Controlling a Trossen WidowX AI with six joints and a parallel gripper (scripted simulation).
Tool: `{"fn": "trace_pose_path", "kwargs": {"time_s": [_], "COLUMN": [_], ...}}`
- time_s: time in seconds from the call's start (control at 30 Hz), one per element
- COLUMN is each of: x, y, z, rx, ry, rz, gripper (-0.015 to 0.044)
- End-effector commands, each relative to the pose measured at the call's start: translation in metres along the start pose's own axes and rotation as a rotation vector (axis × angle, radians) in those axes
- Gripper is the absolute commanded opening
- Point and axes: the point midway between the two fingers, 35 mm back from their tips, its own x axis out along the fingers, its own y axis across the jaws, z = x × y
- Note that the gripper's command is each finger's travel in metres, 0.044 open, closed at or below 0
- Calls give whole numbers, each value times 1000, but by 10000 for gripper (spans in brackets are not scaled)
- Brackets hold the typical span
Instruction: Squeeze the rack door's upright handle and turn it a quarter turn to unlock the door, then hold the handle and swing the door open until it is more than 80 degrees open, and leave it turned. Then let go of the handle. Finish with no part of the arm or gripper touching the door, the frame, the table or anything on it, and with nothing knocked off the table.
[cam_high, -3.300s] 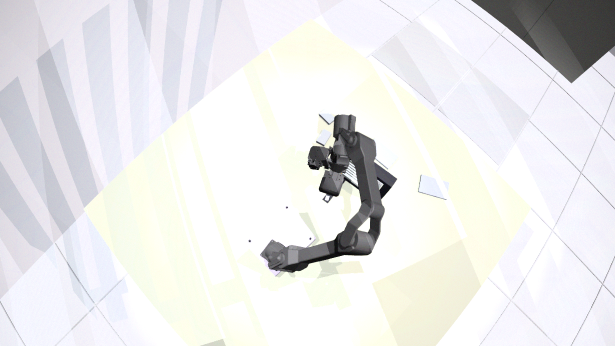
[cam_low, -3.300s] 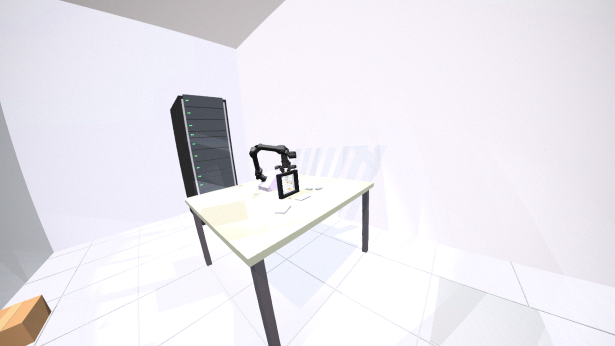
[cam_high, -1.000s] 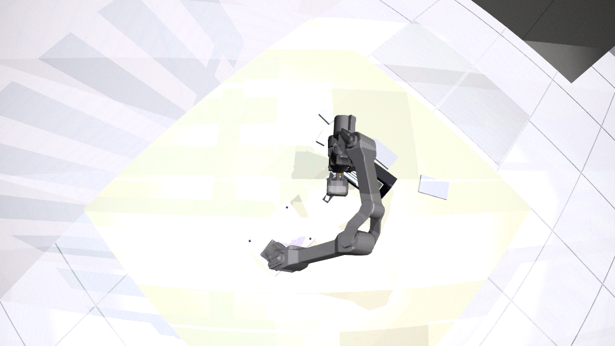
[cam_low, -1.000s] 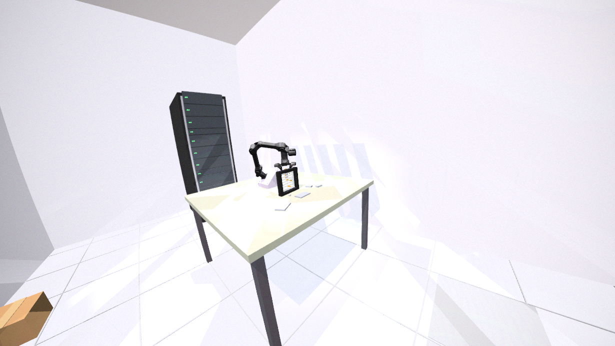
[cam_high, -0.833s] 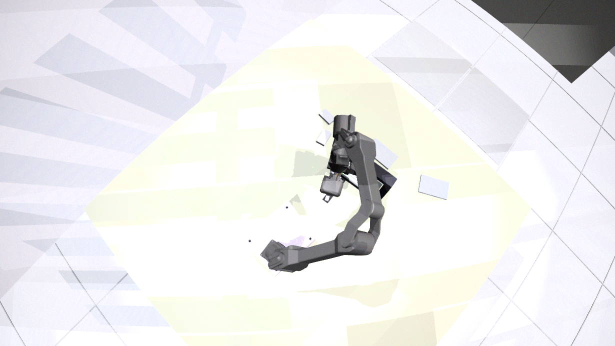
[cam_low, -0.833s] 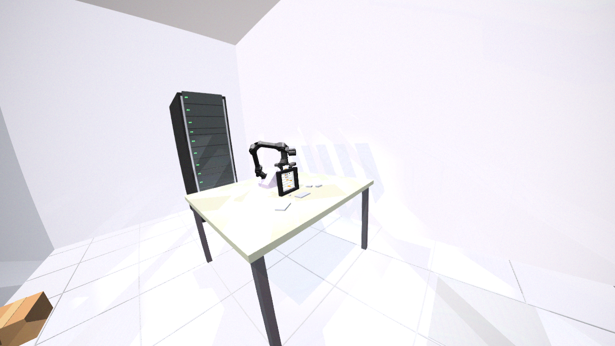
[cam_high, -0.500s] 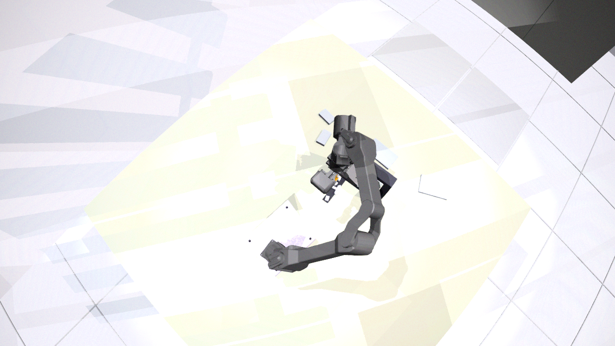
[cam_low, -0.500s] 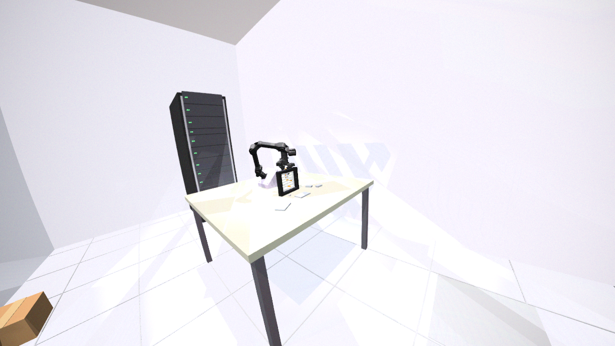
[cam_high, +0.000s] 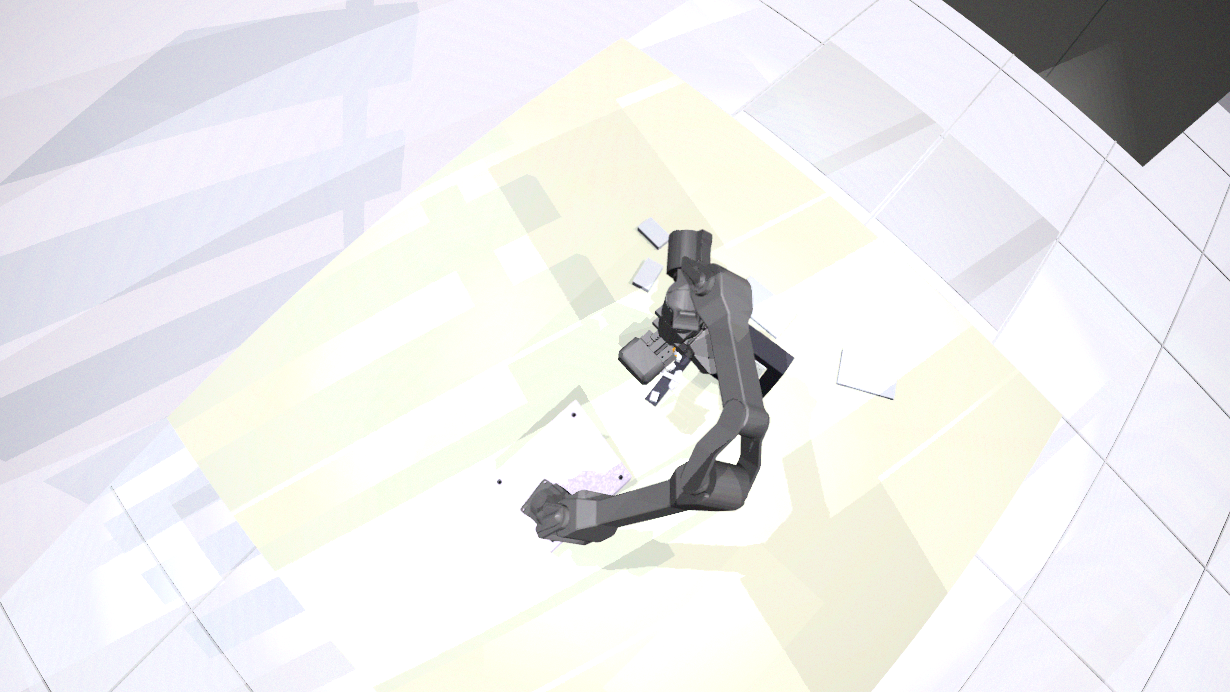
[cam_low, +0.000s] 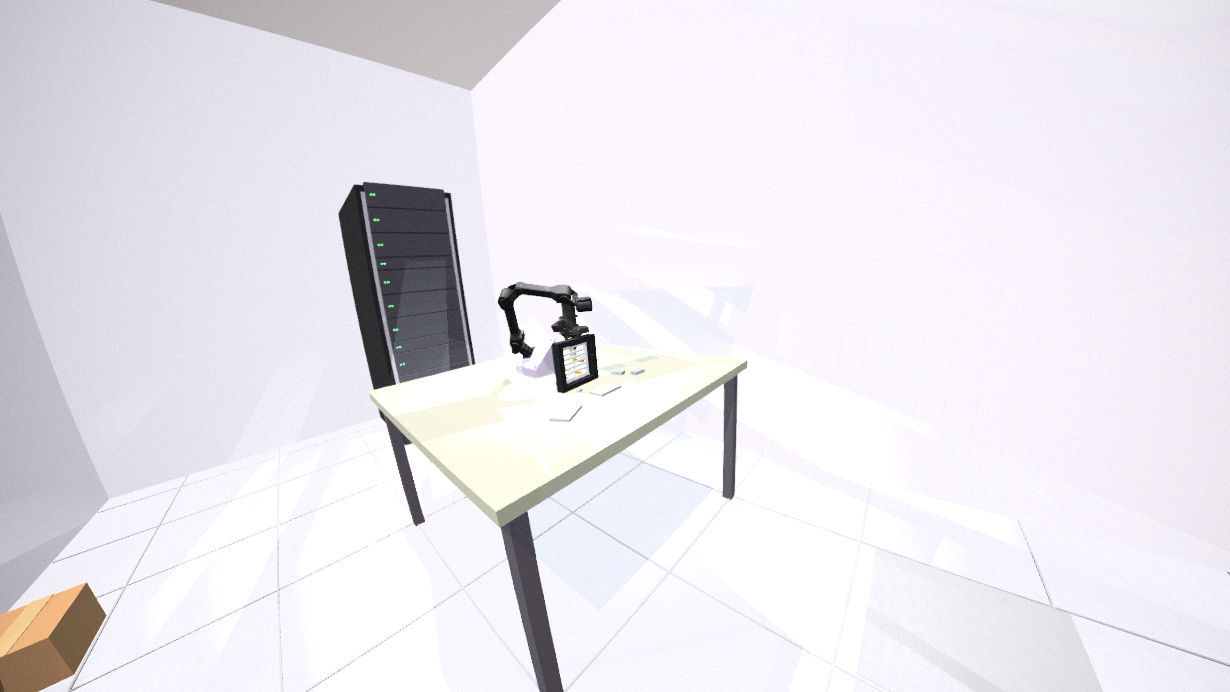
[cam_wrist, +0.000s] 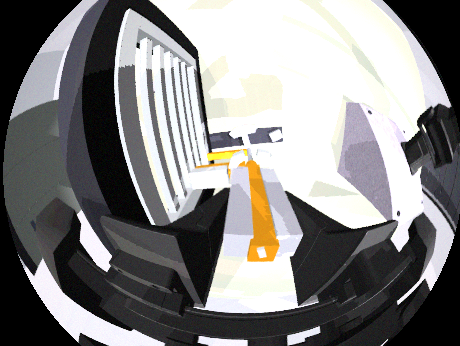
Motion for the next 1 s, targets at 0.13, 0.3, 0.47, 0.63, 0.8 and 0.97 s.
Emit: {"fn": "trace_pose_path", "kwargs": {"time_s": [0.13,0.3,0.47,0.63,0.8,0.97], "x": [0,0,0,0,0,0], "y": [0,0,-1,-5,-9,-14], "z": [0,0,1,3,6,10], "rx": [7,7,-26,-137,-245,-352], "ry": [-1,-1,-1,-1,-1,-2], "rz": [1,1,1,1,0,0], "gripper": [46,17,17,17,17,17]}}
